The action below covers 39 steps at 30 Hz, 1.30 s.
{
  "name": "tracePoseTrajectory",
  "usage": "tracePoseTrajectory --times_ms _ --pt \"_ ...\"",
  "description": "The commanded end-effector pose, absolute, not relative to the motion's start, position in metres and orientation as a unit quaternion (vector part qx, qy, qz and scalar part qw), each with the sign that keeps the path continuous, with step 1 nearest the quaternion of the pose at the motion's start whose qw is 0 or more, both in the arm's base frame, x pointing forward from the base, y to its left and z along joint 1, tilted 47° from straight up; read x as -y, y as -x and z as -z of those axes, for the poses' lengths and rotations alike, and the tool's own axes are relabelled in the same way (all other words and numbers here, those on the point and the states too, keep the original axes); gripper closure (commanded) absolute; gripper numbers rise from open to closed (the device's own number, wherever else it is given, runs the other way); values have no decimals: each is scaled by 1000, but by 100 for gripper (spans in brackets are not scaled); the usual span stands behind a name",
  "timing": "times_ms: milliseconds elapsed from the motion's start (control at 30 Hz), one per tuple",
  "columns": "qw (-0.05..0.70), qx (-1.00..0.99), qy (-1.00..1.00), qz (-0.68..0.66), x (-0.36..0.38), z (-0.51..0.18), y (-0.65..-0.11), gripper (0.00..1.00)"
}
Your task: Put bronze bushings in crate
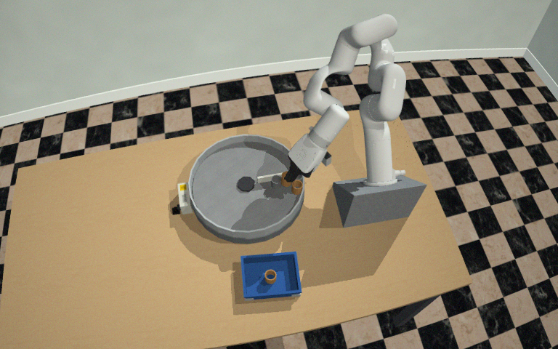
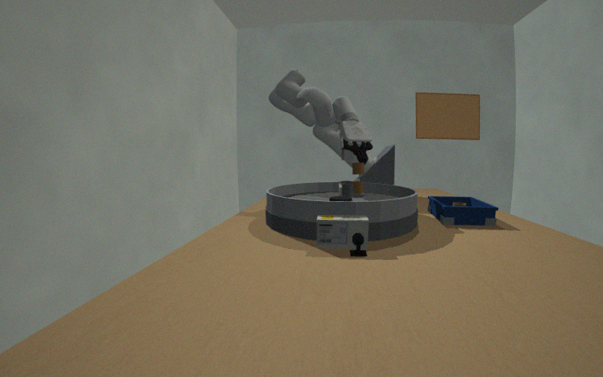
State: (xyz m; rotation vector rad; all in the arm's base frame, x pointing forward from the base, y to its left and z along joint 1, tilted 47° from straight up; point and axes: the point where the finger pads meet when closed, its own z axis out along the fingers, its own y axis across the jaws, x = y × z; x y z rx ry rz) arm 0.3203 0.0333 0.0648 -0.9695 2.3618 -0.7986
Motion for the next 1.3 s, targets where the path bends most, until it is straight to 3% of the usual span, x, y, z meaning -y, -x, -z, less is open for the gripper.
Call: tracePoseTrajectory --times_ms 0,500,1267 --pt "232 -859 353 290 -34 -65 -321 100" --pt "232 -859 353 290 -54 -44 -325 100" --pt "232 -859 353 290 -173 82 -346 100"
